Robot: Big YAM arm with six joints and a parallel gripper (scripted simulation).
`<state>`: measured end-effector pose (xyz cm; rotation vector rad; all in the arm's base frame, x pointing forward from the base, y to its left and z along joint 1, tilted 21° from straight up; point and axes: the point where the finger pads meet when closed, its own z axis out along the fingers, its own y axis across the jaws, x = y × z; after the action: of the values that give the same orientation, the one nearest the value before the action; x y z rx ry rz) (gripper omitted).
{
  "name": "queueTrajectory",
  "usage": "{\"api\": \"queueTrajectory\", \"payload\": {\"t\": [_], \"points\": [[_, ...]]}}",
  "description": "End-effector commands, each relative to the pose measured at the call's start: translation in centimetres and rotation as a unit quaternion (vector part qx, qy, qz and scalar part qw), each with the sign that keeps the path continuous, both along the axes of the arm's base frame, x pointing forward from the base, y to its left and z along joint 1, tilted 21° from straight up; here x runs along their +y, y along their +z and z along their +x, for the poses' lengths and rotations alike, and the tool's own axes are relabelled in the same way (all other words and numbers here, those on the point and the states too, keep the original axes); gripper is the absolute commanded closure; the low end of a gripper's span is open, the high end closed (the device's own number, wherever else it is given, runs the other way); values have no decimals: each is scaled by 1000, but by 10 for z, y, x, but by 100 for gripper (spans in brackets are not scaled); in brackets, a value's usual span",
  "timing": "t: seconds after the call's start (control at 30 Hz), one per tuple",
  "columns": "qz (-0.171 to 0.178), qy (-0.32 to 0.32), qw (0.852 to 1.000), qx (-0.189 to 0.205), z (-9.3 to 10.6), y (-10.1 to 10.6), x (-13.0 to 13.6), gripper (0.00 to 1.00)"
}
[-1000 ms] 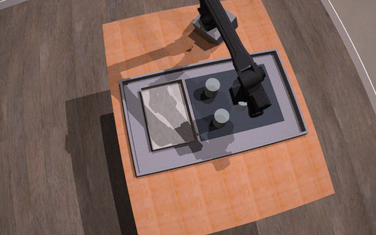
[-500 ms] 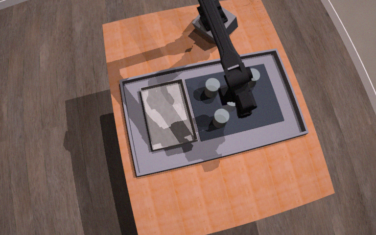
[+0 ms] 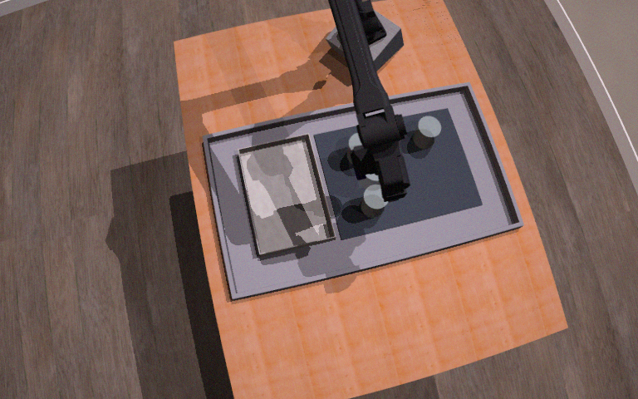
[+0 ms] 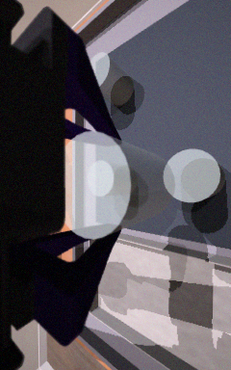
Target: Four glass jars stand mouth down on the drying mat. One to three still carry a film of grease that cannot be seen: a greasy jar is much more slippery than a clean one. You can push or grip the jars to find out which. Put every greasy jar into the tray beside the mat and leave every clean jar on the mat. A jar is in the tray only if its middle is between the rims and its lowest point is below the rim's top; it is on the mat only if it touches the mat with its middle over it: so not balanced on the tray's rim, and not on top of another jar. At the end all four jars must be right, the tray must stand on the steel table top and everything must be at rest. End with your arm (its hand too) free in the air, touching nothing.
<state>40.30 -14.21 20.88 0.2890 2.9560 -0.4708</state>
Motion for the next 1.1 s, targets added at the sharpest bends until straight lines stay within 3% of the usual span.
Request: {"api": "queueTrajectory", "payload": {"t": [0.0, 1.07], "points": [[-6, 9, 1000, -20, -5, 19, -12, 100], [-6, 9, 1000, -20, -43, 42, -94, 100]]}}
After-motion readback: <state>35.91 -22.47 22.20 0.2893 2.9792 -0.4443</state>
